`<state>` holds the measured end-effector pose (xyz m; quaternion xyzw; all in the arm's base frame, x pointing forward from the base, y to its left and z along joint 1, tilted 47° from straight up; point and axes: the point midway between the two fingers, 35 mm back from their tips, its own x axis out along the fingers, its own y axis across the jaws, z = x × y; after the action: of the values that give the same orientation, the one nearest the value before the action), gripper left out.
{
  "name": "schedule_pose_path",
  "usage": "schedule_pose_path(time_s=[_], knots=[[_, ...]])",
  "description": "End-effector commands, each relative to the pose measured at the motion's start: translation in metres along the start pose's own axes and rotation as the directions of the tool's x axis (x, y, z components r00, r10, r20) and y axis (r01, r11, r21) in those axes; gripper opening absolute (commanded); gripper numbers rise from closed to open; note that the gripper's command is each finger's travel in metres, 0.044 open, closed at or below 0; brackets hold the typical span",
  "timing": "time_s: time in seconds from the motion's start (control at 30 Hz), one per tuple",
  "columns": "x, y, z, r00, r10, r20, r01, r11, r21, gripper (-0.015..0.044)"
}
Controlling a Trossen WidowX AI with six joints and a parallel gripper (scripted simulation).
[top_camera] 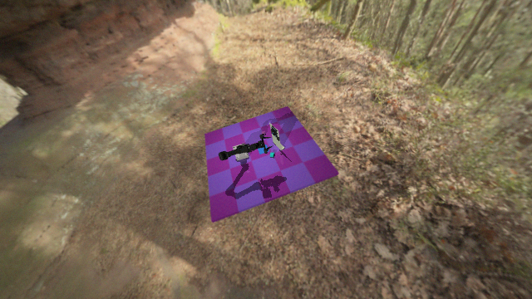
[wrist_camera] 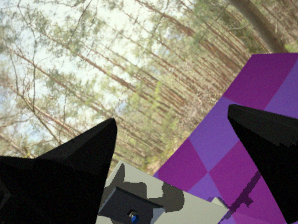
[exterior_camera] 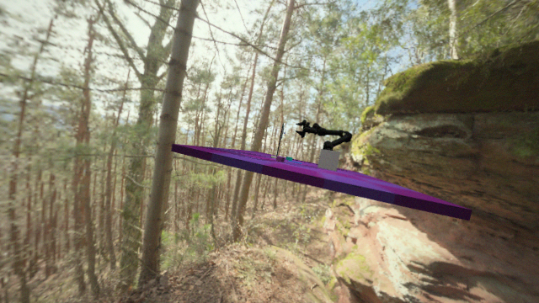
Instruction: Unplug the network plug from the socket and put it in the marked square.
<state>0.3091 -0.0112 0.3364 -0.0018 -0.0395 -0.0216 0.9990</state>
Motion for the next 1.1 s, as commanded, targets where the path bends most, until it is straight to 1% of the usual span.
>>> schedule_pose_path(time_s=[0.0,0.07,0.27,0.3,0.47,0.63,0.7,1.07], knots=[[0.000,0.000,-0.002,1.000,0.003,-0.005,-0.003,1.000,0.005,0.0374],[-0.001,0.003,-0.015,0.999,0.030,-0.042,-0.028,0.999,0.047,0.0321],[-0.013,0.013,-0.076,0.967,0.149,-0.206,-0.092,0.961,0.260,0.0164],[-0.016,0.015,-0.086,0.958,0.168,-0.232,-0.095,0.950,0.299,0.0156],[-0.034,0.025,-0.133,0.897,0.269,-0.350,-0.069,0.869,0.490,0.0156],[-0.058,0.035,-0.175,0.820,0.367,-0.440,0.016,0.753,0.658,0.0156],[-0.061,0.036,-0.180,0.808,0.380,-0.450,0.032,0.734,0.678,0.0156],[-0.057,0.037,-0.181,0.808,0.380,-0.450,0.032,0.734,0.678,0.0156]])
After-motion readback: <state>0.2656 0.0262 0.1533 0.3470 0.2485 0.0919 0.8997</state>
